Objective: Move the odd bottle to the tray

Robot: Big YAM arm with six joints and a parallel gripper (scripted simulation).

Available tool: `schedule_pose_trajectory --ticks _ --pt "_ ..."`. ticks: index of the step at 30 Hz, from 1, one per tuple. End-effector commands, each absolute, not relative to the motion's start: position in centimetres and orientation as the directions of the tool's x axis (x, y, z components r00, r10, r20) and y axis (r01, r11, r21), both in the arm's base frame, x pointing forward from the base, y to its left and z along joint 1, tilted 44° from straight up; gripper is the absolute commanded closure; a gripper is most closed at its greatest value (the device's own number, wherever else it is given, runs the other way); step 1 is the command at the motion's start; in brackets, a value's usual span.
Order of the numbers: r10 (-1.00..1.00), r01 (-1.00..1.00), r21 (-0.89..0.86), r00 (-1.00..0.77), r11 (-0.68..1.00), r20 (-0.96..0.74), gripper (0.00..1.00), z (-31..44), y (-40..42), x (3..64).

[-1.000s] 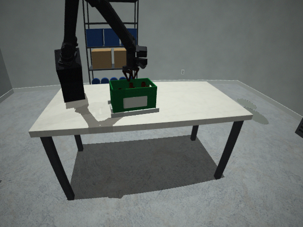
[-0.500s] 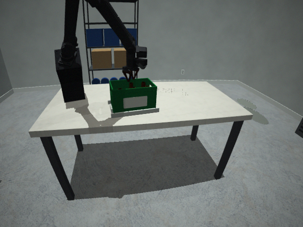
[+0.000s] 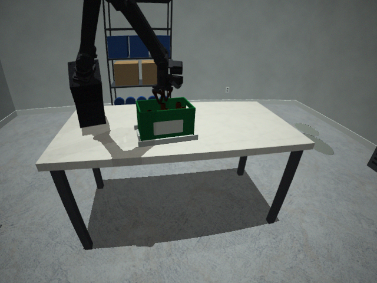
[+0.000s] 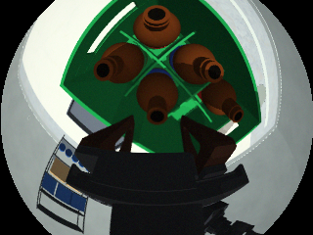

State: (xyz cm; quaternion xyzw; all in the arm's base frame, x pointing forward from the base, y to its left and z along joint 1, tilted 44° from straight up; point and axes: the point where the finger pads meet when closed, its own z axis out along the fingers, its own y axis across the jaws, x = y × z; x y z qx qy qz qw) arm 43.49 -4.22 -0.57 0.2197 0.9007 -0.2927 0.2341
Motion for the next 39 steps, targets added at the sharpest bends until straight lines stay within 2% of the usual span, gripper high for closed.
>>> schedule_pose_trajectory --ticks 1,39 --pt "0.258 0.529 -0.429 -0.798 0.732 -0.545 0.39 -1.1 -5.0 43.7" --pt "0.251 0.529 -0.420 -0.792 0.738 -0.556 0.39 -2.1 -6.0 44.6"
